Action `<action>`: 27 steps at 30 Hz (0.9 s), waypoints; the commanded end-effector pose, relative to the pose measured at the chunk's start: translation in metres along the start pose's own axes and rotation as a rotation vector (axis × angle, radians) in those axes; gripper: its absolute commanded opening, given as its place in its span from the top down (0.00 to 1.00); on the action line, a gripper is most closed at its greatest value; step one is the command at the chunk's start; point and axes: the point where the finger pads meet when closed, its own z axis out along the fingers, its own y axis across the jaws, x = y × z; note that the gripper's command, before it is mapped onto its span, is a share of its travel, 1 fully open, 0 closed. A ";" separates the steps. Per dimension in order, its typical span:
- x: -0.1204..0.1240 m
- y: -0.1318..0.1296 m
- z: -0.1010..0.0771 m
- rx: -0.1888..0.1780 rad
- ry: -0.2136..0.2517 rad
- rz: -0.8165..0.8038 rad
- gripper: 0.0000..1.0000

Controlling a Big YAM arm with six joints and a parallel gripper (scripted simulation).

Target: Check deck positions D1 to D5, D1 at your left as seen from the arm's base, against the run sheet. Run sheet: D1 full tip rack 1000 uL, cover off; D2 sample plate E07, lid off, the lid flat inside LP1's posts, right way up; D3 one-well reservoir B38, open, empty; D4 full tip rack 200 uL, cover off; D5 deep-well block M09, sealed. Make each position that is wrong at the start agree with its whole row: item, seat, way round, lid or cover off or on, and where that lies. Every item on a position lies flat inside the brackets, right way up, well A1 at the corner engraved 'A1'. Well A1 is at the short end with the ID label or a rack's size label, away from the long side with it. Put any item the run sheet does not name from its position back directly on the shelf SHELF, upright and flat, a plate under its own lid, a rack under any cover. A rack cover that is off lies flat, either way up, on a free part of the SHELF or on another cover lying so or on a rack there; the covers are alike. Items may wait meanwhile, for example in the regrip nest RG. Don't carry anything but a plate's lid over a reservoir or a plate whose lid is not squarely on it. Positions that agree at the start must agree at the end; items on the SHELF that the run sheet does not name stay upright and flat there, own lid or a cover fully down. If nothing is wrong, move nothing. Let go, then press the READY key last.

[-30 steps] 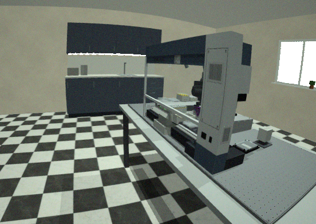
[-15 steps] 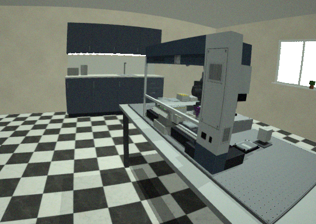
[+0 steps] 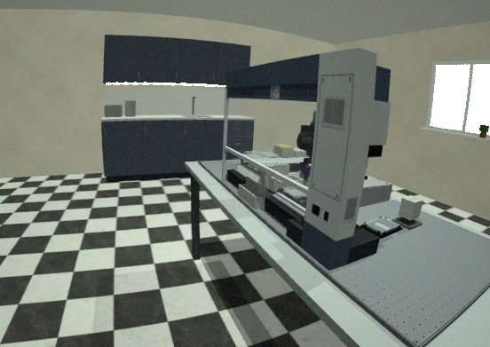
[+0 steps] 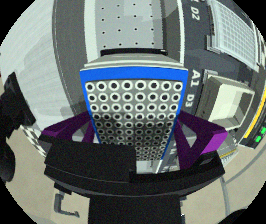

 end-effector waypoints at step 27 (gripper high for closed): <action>0.004 -0.024 -0.028 0.061 0.003 0.005 0.00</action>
